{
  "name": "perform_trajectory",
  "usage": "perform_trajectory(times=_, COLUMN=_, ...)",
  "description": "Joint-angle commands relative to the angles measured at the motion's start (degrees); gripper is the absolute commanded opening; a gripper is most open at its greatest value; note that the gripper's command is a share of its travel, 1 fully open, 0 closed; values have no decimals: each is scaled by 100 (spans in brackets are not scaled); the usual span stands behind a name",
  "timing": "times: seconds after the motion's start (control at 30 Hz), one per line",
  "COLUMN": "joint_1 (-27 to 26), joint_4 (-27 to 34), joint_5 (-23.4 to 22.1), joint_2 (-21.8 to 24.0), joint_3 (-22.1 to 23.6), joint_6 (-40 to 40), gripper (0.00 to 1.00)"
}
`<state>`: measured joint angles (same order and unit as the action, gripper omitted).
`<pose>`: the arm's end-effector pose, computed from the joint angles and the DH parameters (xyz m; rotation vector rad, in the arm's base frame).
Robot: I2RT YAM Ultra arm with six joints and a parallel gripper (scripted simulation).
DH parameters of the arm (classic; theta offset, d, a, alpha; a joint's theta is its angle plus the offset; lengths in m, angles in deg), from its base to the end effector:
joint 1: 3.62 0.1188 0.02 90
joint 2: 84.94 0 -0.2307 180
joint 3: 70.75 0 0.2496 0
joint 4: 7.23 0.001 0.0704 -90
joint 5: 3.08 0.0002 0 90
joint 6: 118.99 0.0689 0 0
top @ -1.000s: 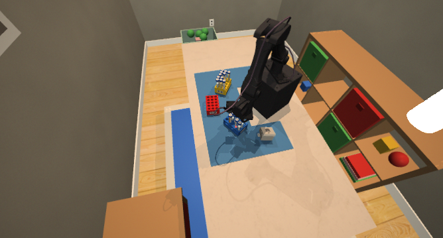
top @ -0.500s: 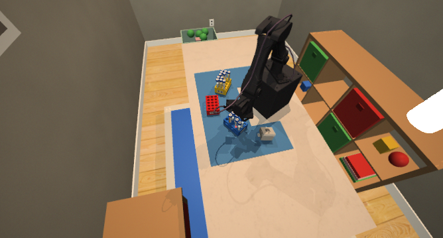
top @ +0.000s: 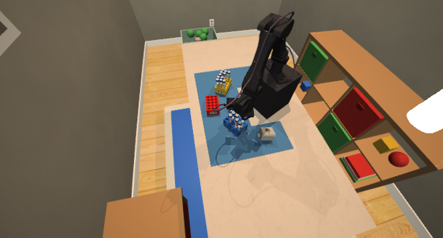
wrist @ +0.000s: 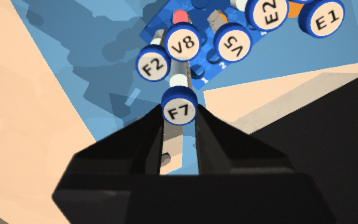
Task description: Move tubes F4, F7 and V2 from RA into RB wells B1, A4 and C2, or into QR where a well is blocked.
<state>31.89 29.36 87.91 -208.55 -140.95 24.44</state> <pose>0.2413 0.1719 -0.0288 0.4874 3.0912 -0.0193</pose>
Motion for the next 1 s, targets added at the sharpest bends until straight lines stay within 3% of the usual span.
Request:
perform_trajectory(times=0.0, joint_1=29, joint_4=142, joint_5=64, joint_2=180, joint_3=-61, joint_6=18, gripper=0)
perform_trajectory(times=0.97, joint_1=-82, joint_4=668, joint_5=65, joint_2=654, joint_3=-195, joint_6=-59, gripper=0)
